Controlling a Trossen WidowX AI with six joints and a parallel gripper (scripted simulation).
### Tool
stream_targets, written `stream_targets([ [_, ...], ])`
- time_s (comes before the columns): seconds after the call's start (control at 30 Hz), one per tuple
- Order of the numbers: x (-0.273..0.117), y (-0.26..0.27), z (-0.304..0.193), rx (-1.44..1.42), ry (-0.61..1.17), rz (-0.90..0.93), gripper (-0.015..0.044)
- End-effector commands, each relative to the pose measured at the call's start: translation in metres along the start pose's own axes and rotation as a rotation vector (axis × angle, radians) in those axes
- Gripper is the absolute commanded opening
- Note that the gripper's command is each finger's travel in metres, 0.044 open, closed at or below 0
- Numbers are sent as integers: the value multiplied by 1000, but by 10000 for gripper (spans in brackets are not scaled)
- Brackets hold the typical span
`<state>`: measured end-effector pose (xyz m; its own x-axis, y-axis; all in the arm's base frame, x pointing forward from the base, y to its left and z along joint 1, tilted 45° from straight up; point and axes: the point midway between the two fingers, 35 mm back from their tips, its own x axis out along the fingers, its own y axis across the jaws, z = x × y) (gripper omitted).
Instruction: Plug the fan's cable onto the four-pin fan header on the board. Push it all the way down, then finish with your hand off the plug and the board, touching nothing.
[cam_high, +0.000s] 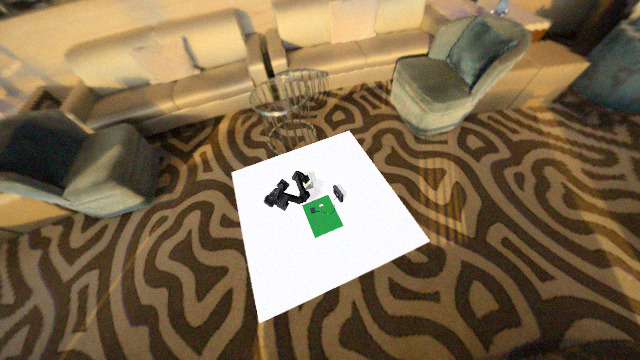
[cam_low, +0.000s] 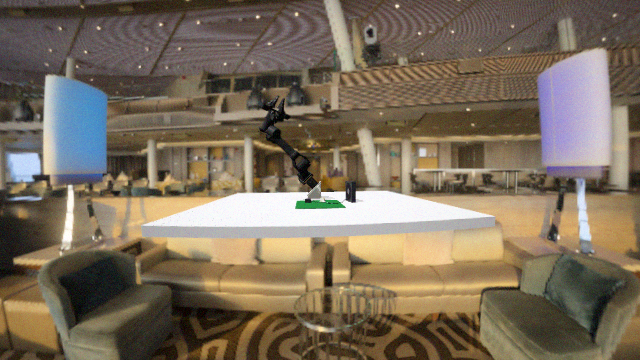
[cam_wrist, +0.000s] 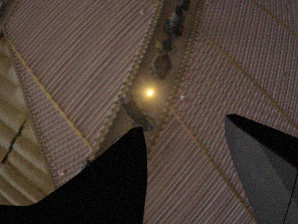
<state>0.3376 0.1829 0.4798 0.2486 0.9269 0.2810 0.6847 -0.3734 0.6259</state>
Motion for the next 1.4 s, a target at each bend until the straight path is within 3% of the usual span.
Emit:
stream_targets([
  [0.0, 0, 0, 0, 0, 0, 0, 191],
  [0.1, 0, 0, 0, 0, 0, 0, 269],
  [0.2, 8, -7, -22, -33, 48, 4, 210],
  [0.5, 33, -58, -141, -141, 340, -63, 210],
  [0.67, 27, -86, -205, -183, 514, -93, 210],
  [1.1, -35, -119, -319, -303, 878, -36, 210],
  [1.37, -128, -141, -399, -287, 1237, -15, 210],
])
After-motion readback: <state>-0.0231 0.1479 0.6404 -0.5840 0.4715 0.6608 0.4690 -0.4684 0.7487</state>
